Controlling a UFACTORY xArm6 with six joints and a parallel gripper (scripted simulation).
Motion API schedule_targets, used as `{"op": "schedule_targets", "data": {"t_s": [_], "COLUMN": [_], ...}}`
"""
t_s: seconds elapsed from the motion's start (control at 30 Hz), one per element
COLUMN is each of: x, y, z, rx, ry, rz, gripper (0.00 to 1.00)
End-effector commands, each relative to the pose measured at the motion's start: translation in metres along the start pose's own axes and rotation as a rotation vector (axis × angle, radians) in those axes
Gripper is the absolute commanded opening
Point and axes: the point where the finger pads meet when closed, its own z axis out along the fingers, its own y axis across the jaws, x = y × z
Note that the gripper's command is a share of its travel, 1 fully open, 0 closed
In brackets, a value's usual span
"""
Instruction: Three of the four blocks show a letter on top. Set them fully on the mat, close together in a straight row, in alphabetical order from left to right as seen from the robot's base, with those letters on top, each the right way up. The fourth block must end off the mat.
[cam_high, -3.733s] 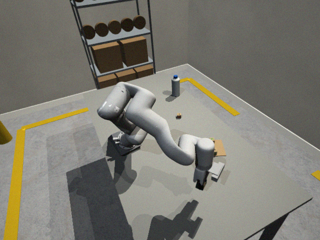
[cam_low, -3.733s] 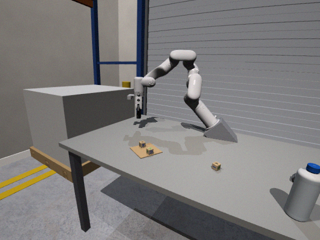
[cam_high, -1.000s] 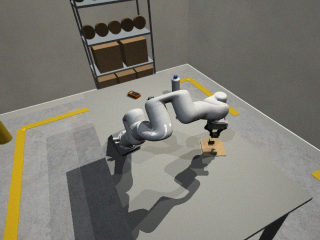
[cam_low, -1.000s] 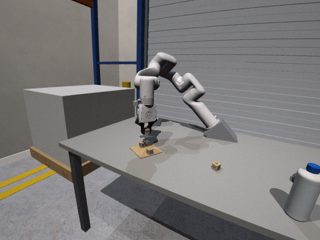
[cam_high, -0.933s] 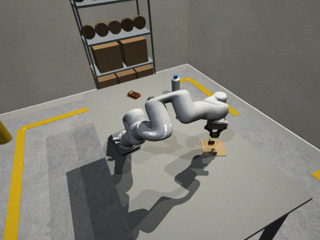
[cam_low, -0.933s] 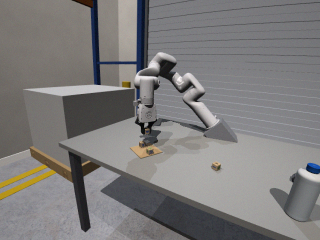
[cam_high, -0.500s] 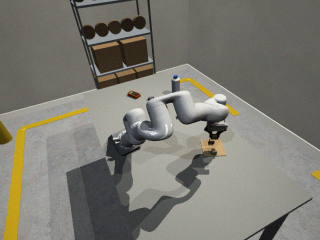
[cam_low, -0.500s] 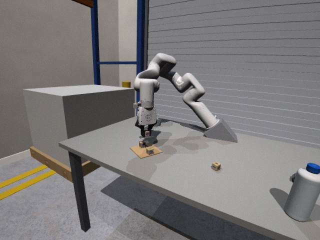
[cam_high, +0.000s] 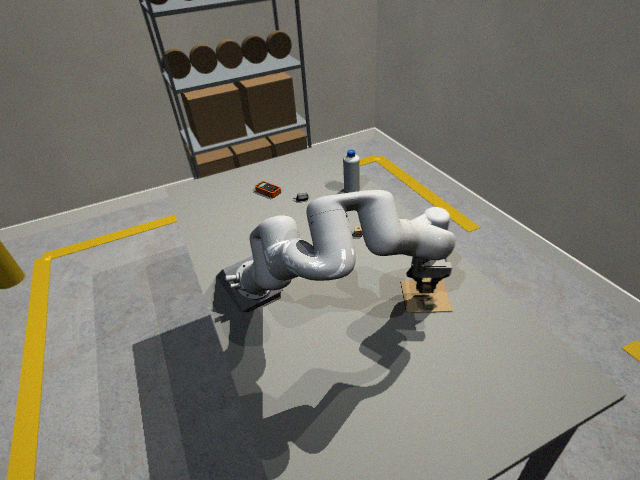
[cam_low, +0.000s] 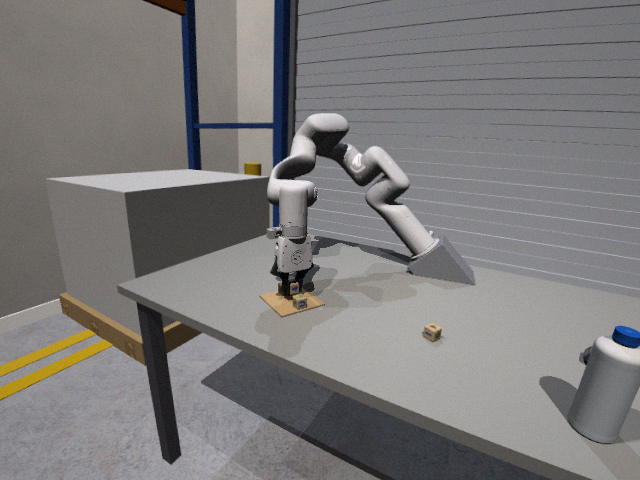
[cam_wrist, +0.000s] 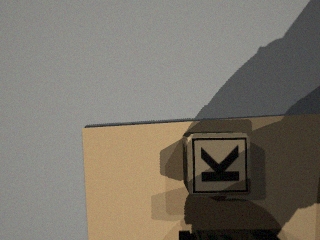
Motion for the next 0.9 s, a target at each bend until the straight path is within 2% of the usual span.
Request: {"op": "schedule_targets", "data": {"t_s": [0.0, 0.2, 0.87], "x": [0.0, 0.0, 0.0], "y": [-0.003, -0.003, -0.003], "z": [0.007, 0.017, 0.018], "rx": [0.006, 0.006, 0.006], "ry": [-0.002, -0.002, -0.002], "rz": [0.002, 0.002, 0.002], "gripper": [0.28, 0.28, 0.28]}}
